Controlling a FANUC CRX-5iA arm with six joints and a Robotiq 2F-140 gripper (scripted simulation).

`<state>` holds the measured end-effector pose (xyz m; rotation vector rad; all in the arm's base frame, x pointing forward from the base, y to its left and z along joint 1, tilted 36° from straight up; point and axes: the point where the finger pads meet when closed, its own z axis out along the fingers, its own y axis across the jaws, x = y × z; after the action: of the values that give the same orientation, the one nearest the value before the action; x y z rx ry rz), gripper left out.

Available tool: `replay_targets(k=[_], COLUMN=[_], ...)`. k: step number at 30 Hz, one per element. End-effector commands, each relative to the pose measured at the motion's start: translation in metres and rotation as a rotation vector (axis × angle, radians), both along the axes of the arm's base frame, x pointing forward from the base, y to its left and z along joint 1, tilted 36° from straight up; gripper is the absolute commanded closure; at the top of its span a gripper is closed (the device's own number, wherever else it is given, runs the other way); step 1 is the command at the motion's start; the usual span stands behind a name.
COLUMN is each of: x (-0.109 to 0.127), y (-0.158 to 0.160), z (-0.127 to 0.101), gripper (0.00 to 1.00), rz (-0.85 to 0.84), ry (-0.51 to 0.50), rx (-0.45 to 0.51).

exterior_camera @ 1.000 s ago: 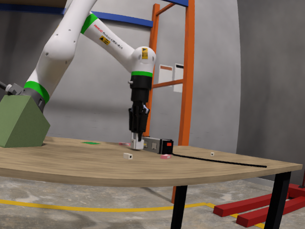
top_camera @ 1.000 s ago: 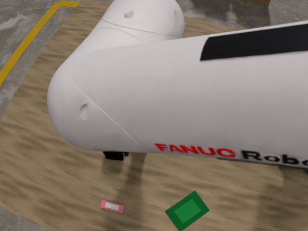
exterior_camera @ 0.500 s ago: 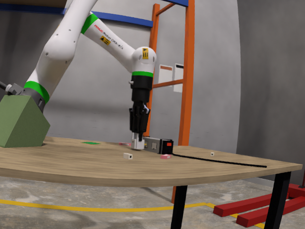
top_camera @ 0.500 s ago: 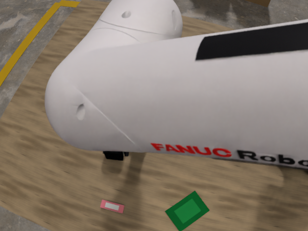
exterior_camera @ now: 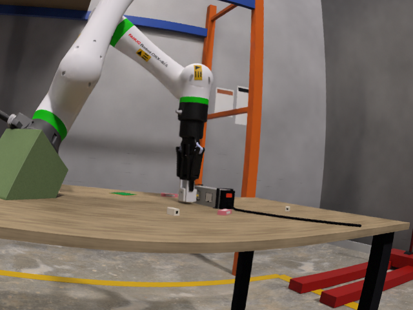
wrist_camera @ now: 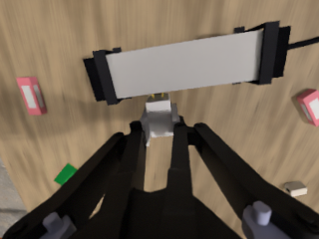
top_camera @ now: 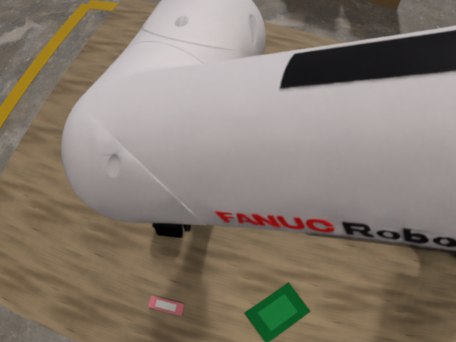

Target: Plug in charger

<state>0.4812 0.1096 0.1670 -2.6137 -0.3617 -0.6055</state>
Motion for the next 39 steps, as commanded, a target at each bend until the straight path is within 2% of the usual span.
replay_targets(k=[1,39], x=[0.0015,0.0107], y=[-0.0002,0.0014], z=[0.0014,0.0064], gripper=[0.9,0.9], rz=[0.0,0.0], ry=[-0.001,-0.001], rx=[0.0,0.0])
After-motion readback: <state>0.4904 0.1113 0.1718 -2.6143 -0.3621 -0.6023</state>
